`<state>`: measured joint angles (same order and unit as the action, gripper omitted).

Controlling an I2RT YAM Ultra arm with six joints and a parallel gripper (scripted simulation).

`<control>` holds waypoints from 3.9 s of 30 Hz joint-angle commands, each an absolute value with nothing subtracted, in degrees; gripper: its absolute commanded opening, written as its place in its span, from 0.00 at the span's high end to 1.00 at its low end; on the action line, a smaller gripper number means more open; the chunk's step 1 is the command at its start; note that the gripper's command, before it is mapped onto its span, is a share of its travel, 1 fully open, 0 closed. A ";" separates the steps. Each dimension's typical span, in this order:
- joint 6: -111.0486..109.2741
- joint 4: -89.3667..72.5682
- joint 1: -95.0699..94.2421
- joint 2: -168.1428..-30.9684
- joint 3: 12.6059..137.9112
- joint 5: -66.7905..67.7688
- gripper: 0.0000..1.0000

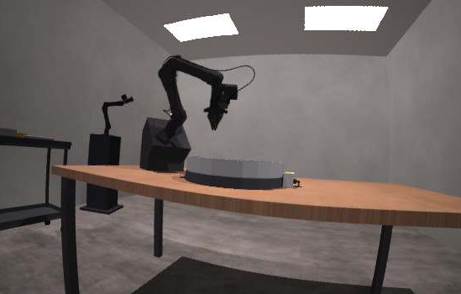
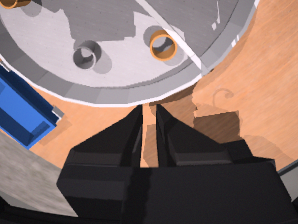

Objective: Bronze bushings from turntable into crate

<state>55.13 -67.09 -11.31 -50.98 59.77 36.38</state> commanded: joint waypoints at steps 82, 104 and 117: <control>54.86 -67.93 -11.30 -50.16 61.45 36.27 0.82; 54.86 -67.93 -11.30 -50.16 61.45 36.27 0.82; 54.86 -67.93 -11.30 -50.16 61.45 36.27 0.82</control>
